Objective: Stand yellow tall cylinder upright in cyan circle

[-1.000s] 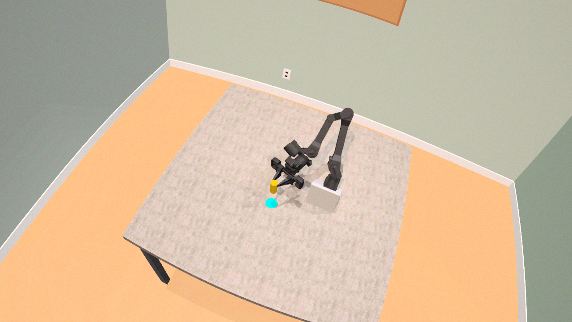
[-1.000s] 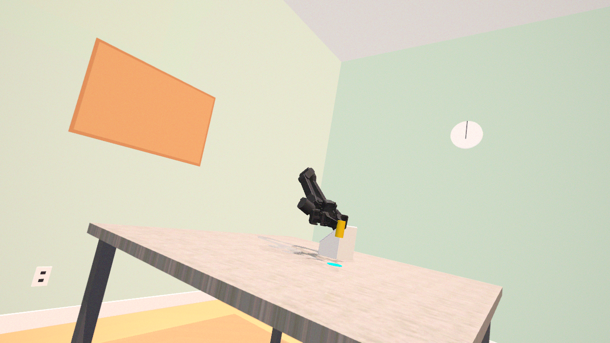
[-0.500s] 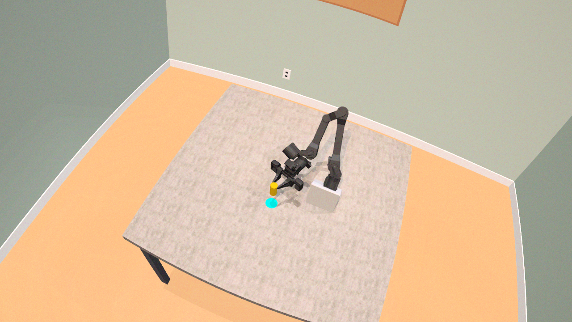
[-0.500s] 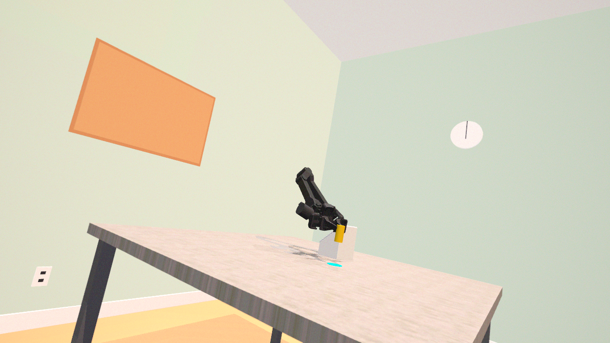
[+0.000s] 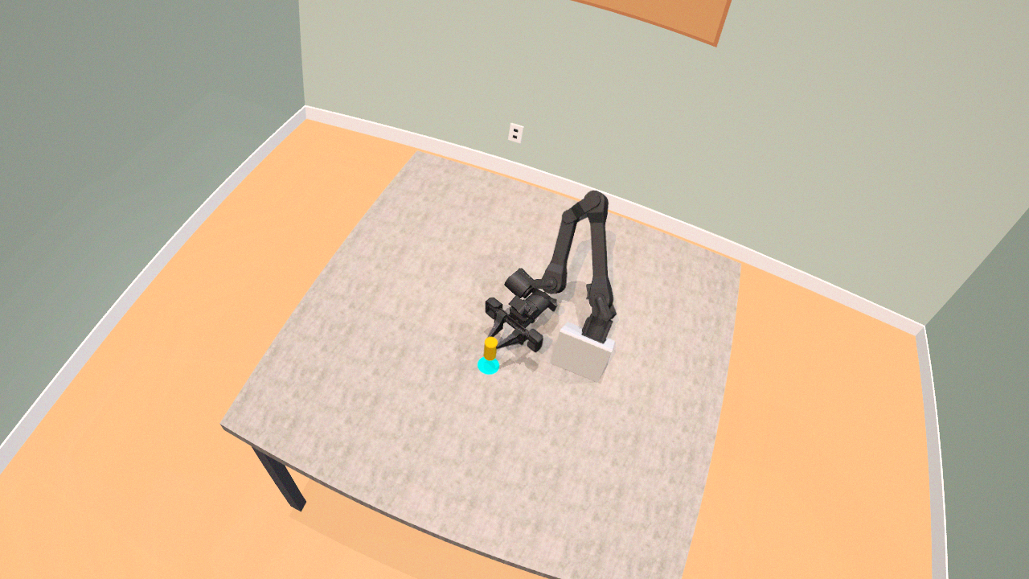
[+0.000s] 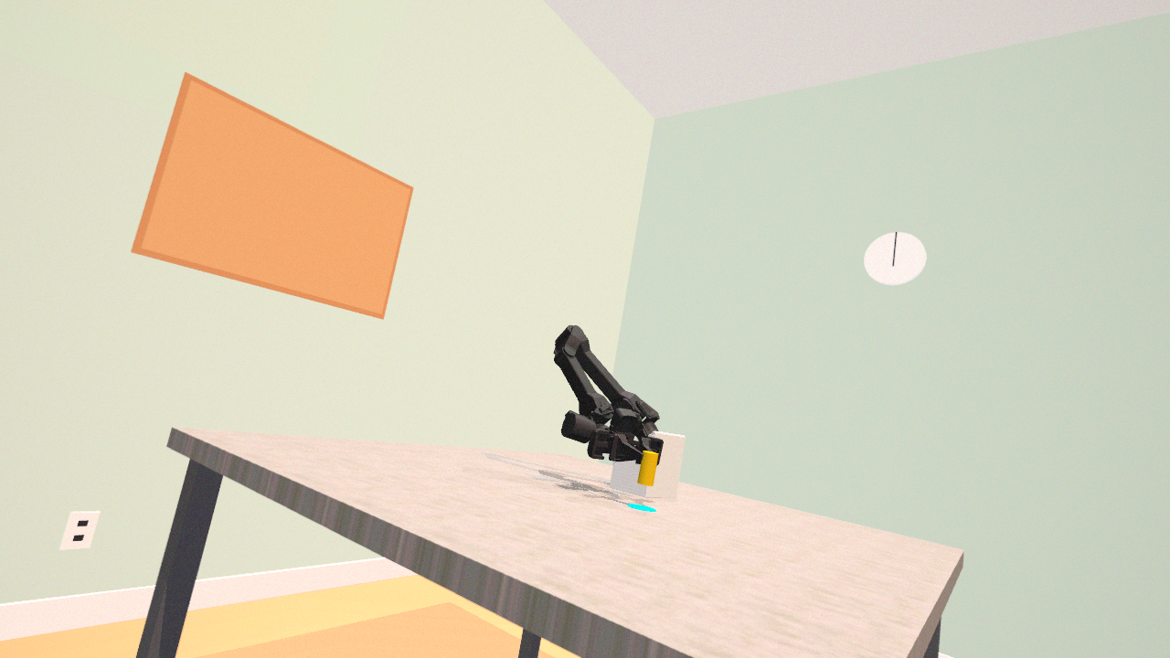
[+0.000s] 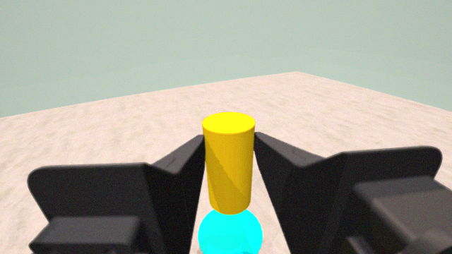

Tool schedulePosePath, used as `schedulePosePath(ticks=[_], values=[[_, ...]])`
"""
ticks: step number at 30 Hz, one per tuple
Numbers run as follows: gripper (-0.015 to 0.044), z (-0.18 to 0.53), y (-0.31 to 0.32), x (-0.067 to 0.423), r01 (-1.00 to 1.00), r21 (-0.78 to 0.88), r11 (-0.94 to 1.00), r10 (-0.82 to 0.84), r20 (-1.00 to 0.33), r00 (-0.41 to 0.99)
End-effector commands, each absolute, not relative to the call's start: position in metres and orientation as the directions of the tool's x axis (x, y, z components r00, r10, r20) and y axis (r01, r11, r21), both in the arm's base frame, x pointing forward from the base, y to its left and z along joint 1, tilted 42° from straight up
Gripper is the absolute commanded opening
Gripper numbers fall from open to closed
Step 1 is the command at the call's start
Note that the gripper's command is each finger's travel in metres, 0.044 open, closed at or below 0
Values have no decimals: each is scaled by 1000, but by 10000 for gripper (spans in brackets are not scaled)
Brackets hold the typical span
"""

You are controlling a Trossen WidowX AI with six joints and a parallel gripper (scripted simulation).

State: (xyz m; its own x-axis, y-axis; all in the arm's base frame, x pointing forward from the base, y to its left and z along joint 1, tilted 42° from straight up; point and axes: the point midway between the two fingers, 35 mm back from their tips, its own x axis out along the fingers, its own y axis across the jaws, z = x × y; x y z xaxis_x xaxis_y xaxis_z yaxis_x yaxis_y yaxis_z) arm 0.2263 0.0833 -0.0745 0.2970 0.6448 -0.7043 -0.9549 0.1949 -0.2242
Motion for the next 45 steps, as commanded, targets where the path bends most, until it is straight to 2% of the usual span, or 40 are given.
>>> schedulePosePath(ticks=[1, 28, 39, 45], values=[[105, -80, 78, 229, -953, -232, 194, 650, -697, 302], [105, -109, 51, 227, -954, -222, 201, 649, -700, 300], [394, -109, 51, 227, -954, -222, 201, 649, -700, 300], [400, -107, 53, 227, -954, -222, 200, 648, -701, 299]])
